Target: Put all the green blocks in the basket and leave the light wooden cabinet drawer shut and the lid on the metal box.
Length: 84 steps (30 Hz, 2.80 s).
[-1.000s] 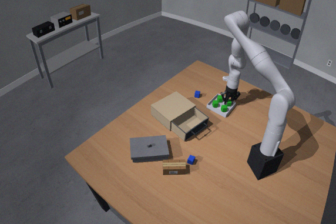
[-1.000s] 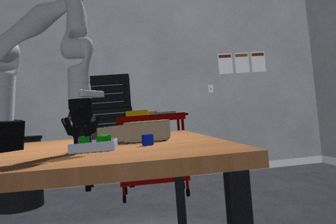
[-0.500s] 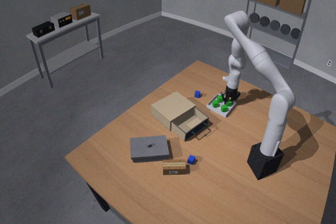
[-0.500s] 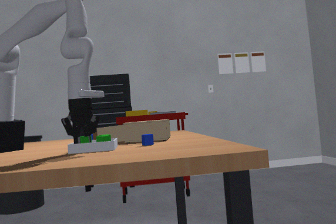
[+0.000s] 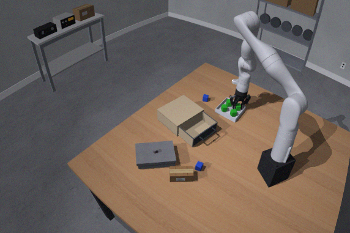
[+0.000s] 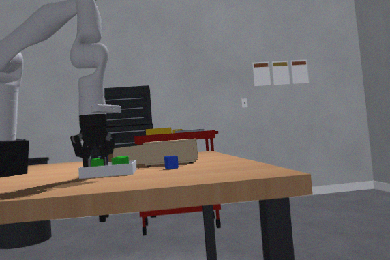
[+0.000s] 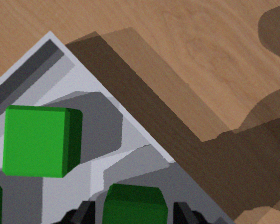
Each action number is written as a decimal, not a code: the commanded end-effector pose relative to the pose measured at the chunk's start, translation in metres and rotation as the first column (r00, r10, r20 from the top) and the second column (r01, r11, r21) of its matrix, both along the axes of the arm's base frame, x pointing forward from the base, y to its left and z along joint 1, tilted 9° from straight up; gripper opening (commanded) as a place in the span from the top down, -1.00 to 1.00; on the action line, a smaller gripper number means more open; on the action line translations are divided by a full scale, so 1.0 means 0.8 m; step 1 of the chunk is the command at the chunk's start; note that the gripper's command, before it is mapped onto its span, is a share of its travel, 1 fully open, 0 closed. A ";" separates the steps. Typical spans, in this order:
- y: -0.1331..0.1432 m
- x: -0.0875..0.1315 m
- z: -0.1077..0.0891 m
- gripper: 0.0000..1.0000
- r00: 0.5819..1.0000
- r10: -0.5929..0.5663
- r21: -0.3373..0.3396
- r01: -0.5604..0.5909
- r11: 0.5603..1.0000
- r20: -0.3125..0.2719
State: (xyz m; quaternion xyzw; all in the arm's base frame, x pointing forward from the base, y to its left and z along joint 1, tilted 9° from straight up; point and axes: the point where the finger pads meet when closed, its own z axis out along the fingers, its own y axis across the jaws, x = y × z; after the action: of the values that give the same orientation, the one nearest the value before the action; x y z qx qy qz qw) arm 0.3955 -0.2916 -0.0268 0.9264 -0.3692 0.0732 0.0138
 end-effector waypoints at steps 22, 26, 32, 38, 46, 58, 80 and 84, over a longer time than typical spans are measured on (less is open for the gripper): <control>0.000 0.001 0.001 -0.09 1.000 0.000 -0.001 0.000 1.000 0.002; 0.000 0.001 0.001 -0.09 1.000 0.000 -0.001 0.000 1.000 0.002; 0.000 0.000 0.005 -0.09 1.000 0.000 -0.001 0.000 1.000 0.002; 0.001 -0.001 0.016 -0.09 1.000 0.000 -0.001 0.000 1.000 0.002; 0.003 -0.005 0.045 -0.09 1.000 0.000 -0.001 0.000 1.000 0.002; 0.008 -0.012 0.102 -0.09 1.000 0.000 -0.001 0.000 1.000 0.002; 0.015 -0.024 0.190 -0.09 1.000 0.000 -0.001 0.000 1.000 0.002; 0.015 -0.024 0.195 -0.09 1.000 0.000 -0.001 0.000 1.000 0.002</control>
State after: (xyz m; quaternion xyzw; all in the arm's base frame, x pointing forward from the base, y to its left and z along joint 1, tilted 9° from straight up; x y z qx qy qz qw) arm 0.3760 -0.2792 0.1266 0.9264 -0.3692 0.0733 0.0139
